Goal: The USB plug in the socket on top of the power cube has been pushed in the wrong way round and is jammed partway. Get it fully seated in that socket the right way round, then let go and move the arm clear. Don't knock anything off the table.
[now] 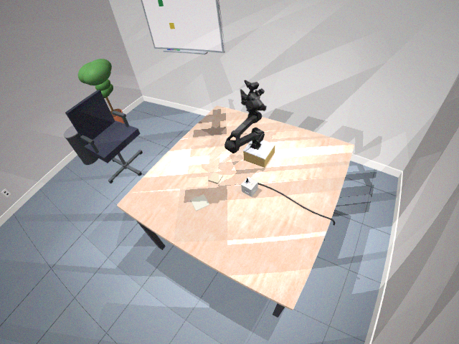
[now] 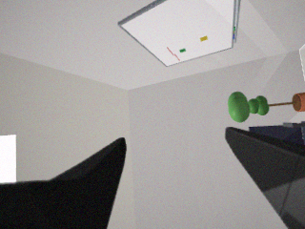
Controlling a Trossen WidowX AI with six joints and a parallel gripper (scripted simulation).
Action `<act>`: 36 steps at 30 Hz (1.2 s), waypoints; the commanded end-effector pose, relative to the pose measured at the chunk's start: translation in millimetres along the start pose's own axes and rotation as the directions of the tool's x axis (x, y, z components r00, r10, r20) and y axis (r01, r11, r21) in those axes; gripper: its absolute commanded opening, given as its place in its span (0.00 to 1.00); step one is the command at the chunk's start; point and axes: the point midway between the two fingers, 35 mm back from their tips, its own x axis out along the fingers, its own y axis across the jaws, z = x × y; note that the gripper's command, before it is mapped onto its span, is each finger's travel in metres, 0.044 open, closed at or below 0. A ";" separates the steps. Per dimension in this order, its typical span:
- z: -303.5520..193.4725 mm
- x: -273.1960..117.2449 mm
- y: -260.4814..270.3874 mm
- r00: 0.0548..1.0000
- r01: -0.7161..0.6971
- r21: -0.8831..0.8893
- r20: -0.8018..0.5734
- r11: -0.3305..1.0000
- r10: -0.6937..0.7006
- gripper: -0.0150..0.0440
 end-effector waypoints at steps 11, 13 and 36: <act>149.9 -49.5 56.5 0.747 -0.178 -0.042 0.644 0.983 0.162 1.00; 174.6 -76.0 68.0 0.634 -0.210 -0.073 0.749 0.975 0.192 1.00; 125.2 -457.6 87.4 -0.761 -0.380 -0.482 0.648 0.789 0.030 1.00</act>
